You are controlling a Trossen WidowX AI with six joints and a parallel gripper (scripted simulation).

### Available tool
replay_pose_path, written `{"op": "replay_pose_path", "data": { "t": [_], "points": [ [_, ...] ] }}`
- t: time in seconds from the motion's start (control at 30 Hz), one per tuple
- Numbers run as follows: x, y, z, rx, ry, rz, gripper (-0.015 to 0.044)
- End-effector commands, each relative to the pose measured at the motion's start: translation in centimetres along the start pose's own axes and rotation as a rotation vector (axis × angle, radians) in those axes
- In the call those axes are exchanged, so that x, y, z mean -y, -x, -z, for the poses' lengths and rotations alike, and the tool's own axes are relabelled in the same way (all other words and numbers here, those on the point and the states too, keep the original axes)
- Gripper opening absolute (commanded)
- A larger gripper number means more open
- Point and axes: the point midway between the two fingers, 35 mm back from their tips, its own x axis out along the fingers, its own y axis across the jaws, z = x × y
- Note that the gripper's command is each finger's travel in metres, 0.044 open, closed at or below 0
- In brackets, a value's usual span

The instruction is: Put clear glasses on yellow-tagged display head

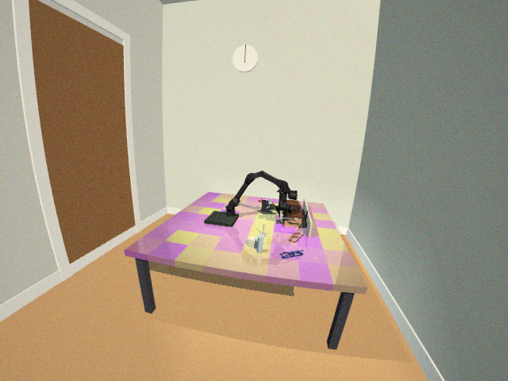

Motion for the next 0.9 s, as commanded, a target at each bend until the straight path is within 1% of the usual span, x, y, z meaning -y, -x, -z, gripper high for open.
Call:
{"op": "replay_pose_path", "data": {
  "t": [0.0,0.17,0.4,0.6,0.73,0.87],
  "points": [
    [0.0,0.5,0.0,0.000,-0.001,0.003,0.0107],
    [0.0,3.1,-0.1,0.001,-0.004,0.016,0.0107],
    [0.4,3.2,-0.1,0.002,-0.004,0.017,0.0107],
    [3.5,3.9,-0.1,0.002,-0.004,0.020,0.0107],
    [3.8,4.0,-0.1,0.002,-0.004,0.020,0.0107],
    [5.5,4.8,-0.1,0.002,-0.004,0.021,0.0107]
  ]
}}
